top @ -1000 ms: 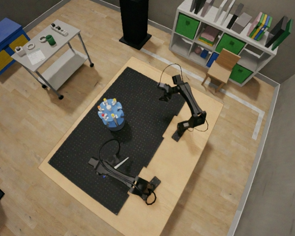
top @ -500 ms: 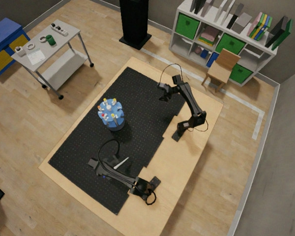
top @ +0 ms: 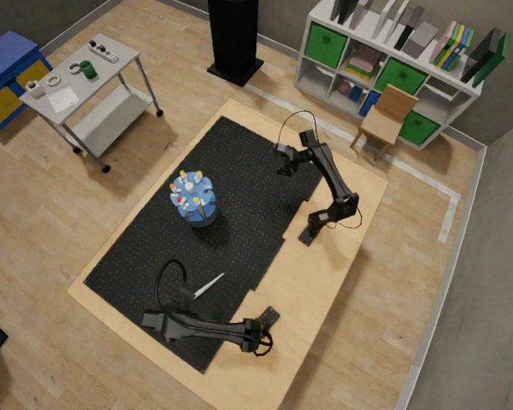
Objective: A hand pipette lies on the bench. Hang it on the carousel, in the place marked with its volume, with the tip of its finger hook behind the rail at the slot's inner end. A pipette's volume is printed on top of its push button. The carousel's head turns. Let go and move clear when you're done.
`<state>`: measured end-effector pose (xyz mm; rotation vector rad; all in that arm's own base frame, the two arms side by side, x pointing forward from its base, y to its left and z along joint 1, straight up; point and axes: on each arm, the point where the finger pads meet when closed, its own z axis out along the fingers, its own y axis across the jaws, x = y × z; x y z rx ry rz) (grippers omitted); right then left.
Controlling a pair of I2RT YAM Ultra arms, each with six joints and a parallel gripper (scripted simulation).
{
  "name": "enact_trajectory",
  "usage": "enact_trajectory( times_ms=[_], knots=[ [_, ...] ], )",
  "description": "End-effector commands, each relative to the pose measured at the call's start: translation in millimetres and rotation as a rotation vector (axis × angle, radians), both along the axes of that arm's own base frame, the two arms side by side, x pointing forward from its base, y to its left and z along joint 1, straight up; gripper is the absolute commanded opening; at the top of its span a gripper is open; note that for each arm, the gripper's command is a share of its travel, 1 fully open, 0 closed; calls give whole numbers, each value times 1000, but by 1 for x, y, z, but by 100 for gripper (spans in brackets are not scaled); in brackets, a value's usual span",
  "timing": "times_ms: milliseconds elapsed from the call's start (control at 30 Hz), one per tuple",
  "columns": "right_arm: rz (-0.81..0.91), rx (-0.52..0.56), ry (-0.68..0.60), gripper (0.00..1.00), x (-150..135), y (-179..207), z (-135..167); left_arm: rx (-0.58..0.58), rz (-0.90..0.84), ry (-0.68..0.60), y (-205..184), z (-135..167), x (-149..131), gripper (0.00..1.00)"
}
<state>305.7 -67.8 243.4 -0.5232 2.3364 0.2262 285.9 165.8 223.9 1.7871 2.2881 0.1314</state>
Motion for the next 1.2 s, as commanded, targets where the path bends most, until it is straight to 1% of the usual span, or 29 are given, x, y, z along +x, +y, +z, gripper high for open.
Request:
enact_trajectory(
  times_ms=[0, 67, 333, 367, 400, 500, 567, 1067, 1167],
  knots=[
    [4, -5, -39, 100, 3, -2, 9, -126, 50, 30, -11, 19, -9, 100],
    [4, -5, -39, 100, 3, -2, 9, -157, 112, 6, -8, 26, -12, 100],
    [4, -5, -39, 100, 3, -2, 9, -284, 373, -108, -3, 30, -9, 100],
    [4, -5, -39, 100, 3, -2, 9, -312, 407, -101, -8, 24, -15, 100],
    [4, -5, -39, 100, 3, -2, 9, -322, 436, -121, -11, 29, -17, 100],
    [4, -5, -39, 100, 3, -2, 9, -358, 525, -175, -8, 29, -14, 100],
    [4, -5, -39, 100, 3, -2, 9, -358, 525, -175, -8, 29, -14, 100],
    [4, -5, -39, 100, 3, -2, 9, -591, 978, -358, -10, 29, -13, 100],
    [4, -5, -39, 100, 3, -2, 9, -607, 998, -366, -13, 29, -11, 100]
  ],
)
